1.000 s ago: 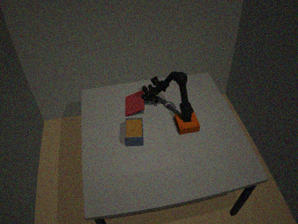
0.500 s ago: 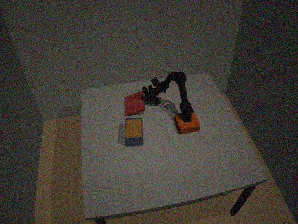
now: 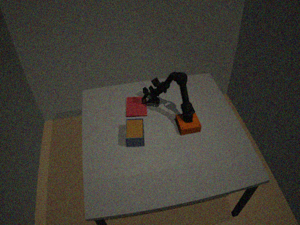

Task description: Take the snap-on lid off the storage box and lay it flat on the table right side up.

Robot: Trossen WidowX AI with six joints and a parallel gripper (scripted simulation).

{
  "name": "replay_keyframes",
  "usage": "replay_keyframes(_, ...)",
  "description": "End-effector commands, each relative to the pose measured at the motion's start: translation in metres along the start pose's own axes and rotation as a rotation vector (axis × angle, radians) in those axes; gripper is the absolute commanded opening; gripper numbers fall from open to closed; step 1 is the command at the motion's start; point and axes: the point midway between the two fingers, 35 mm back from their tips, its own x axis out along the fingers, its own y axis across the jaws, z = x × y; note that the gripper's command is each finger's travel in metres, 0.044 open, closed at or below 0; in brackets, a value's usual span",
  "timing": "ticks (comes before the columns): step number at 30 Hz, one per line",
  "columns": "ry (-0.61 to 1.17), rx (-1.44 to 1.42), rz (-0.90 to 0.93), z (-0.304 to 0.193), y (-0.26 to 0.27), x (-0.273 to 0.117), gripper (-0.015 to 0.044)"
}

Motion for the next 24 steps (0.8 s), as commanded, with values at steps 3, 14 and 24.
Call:
replay_keyframes(3,-0.001,-0.003,0.001,0.0,-0.003,-0.004,0.0354)
replay_keyframes(14,-0.001,-0.003,-0.001,0.0,-0.018,-0.02,0.044)
replay_keyframes(24,-0.001,-0.003,-0.003,0.0,-0.032,-0.036,0.044)
